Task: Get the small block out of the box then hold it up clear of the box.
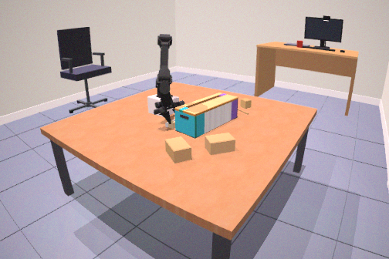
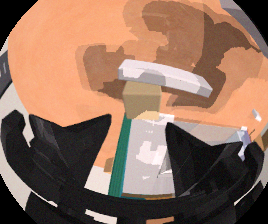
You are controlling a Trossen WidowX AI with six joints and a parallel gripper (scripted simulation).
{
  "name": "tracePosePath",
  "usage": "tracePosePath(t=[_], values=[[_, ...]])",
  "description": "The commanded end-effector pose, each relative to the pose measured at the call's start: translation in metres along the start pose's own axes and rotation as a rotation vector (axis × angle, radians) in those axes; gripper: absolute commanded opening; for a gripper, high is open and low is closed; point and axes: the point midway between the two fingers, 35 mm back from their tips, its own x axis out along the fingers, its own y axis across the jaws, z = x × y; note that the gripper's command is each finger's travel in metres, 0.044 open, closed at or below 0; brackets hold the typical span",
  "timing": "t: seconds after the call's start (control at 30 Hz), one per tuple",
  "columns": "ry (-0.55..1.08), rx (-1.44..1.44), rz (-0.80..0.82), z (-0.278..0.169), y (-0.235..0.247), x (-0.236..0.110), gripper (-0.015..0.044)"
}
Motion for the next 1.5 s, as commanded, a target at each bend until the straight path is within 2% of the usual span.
tracePosePath(t=[0.0,0.43,0.67,0.77,0.87,1.33,1.47], values=[[-0.006,0.006,0.000,0.006,-0.001,0.006,0.0285],[-0.007,0.007,0.000,0.015,-0.002,0.021,0.0285],[-0.007,0.007,0.000,0.015,-0.002,0.021,0.0101],[-0.007,0.007,0.000,0.015,-0.002,0.021,0.0081],[-0.006,0.006,0.000,0.012,-0.001,0.017,0.0003],[-0.003,0.001,-0.002,-0.011,-0.001,-0.033,0.0000],[-0.003,0.003,0.000,-0.013,-0.001,-0.036,0.0000]])
